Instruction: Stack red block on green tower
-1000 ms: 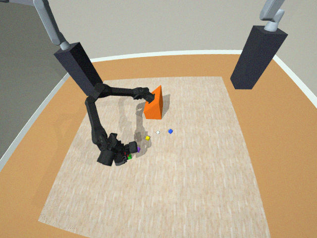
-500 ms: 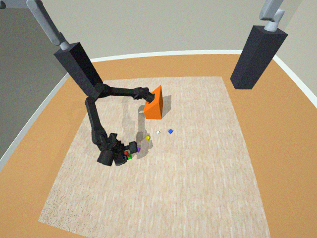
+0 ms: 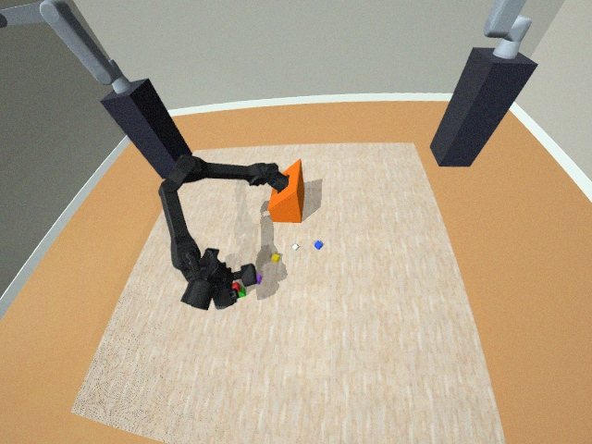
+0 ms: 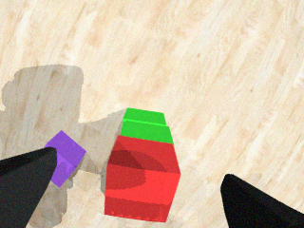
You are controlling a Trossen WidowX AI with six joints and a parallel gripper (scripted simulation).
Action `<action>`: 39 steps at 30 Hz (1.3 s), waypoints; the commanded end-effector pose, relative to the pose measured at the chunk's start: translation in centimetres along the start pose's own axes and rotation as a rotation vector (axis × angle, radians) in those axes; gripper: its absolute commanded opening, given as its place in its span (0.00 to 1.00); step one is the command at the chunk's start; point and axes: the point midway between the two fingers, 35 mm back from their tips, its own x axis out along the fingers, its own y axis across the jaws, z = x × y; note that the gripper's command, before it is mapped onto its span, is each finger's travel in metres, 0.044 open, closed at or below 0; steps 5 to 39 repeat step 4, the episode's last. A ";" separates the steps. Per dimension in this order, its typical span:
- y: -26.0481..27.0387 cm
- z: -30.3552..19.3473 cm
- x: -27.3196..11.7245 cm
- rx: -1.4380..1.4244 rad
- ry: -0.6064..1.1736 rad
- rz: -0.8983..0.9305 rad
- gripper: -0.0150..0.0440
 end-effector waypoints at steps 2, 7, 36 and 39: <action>0.0 0.0 0.0 0.001 0.000 0.000 1.00; 0.0 0.0 0.0 0.001 0.000 0.000 1.00; 0.0 0.0 0.0 0.001 0.000 0.000 1.00; 0.0 0.0 0.0 0.001 0.000 0.000 1.00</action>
